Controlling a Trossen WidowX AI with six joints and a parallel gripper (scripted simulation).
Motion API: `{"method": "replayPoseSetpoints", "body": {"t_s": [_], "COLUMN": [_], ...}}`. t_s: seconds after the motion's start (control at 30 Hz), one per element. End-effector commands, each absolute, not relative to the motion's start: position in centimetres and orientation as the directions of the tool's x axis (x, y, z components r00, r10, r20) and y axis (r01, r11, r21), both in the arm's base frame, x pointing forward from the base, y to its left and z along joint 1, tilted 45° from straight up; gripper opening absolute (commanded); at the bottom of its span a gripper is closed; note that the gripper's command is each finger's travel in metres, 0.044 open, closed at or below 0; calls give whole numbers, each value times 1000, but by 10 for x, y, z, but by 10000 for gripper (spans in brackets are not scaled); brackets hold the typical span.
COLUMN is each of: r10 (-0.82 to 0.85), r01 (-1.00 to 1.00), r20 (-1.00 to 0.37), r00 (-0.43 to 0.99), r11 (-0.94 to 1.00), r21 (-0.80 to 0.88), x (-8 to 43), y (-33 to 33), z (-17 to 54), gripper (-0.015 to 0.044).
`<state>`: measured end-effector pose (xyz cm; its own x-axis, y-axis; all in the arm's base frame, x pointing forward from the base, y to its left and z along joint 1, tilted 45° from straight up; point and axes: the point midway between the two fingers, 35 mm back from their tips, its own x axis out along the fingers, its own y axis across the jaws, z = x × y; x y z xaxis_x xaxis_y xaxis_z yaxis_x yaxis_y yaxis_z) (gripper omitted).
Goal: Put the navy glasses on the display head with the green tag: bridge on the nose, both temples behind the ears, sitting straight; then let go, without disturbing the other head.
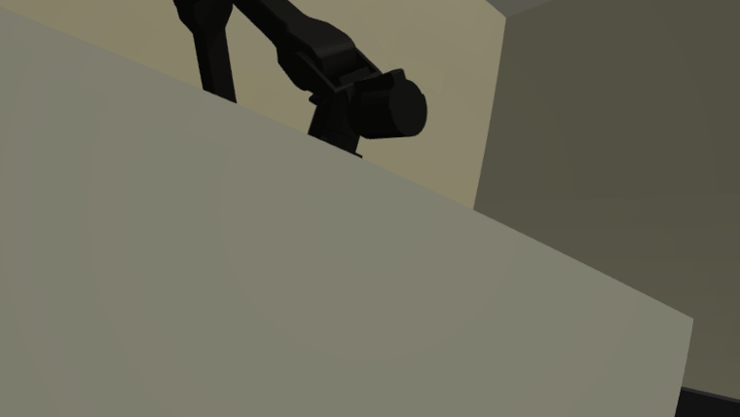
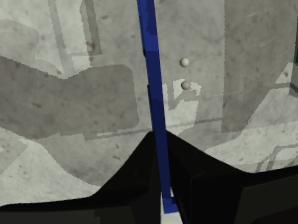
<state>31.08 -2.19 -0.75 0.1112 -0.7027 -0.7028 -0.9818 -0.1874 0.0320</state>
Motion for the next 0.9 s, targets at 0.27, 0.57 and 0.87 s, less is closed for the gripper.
{"method": "replayPoseSetpoints", "body": {"t_s": [0.27, 0.57, 0.87], "r10": [-703, -703, -703], "r01": [-981, -981, -981], "r20": [-701, -701, -701], "r00": [116, 116, 117], "r11": [-190, -190, -190], "r21": [29, 28, 27], "x": [330, 343, 356], "y": [-18, -16, -14], "z": [-6, -7, -7], "gripper": [0, 0, 0]}}
